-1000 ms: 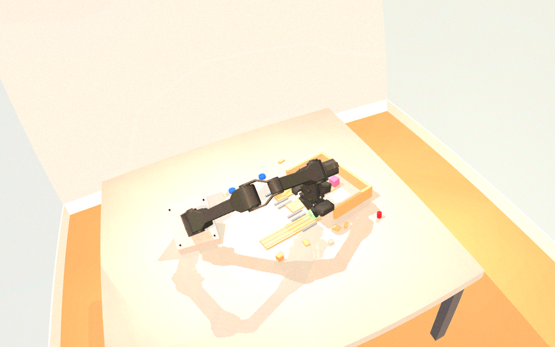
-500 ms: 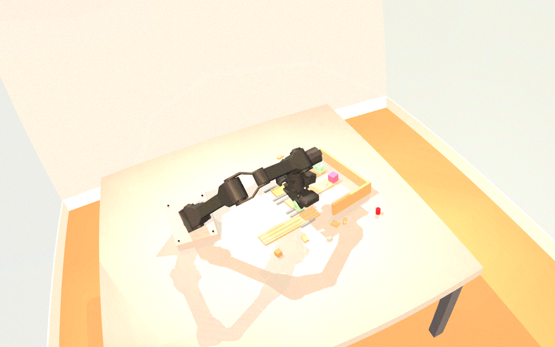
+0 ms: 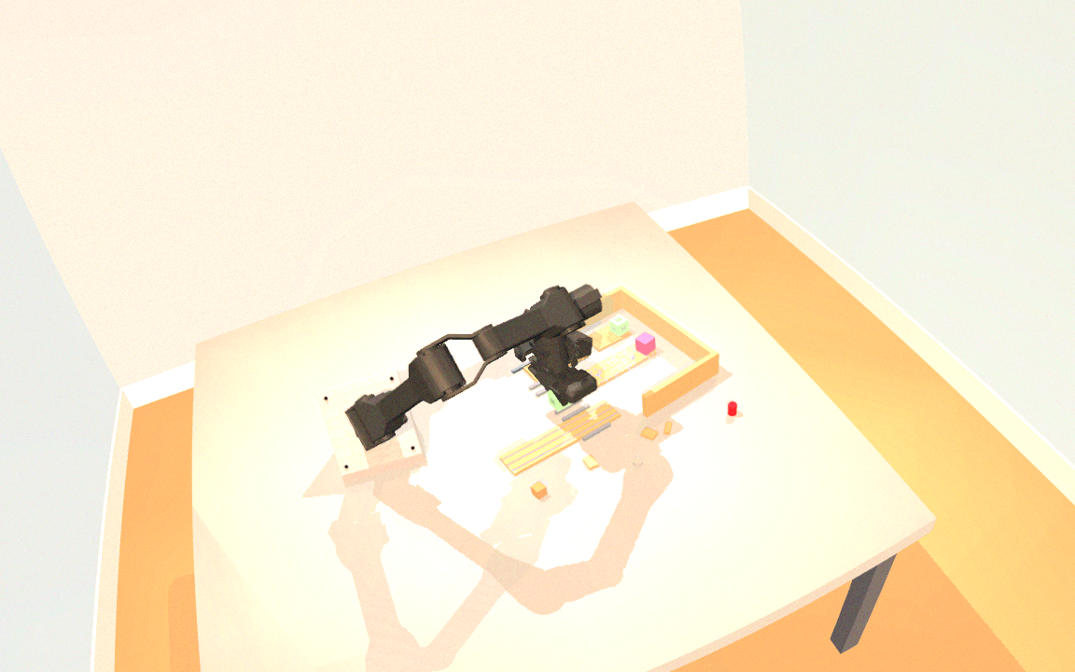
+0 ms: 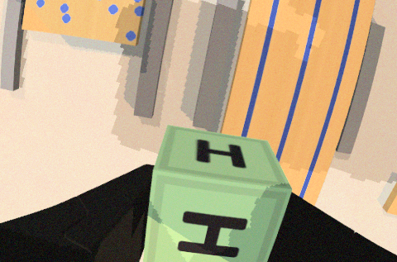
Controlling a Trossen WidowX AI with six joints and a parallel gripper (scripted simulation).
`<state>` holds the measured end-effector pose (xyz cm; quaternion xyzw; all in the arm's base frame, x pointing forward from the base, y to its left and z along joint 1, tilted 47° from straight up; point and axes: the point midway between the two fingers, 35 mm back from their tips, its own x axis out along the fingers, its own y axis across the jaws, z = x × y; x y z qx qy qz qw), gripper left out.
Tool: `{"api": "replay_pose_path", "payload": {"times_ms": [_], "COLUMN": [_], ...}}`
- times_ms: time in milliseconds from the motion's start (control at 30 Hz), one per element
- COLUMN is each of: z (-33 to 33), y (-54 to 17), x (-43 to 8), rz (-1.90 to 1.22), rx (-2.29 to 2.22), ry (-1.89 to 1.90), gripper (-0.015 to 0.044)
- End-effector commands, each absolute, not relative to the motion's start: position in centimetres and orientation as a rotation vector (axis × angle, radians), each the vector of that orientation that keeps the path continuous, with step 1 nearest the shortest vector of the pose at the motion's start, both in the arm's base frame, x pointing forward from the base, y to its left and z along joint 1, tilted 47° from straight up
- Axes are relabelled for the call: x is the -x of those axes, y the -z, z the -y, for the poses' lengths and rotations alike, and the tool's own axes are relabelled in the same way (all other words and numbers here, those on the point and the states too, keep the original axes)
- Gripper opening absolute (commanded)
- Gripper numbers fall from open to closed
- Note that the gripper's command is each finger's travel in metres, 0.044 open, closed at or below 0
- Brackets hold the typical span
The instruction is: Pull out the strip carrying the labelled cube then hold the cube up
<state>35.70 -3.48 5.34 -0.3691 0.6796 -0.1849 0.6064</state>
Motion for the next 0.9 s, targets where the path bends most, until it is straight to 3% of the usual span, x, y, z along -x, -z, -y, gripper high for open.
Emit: {"api": "replay_pose_path", "payload": {"times_ms": [0,400,867], "z": [3.2,2.9,0.3], "y": [-5.1,-4.4,-6.9], "x": [-34.1,-29.9,-29.8], "rz": [-1.57,-1.572,-1.573], "rx": [0.847,0.849,0.848], "ry": [0.427,0.427,0.426], "gripper": [0.0,0.0,0.0]}}
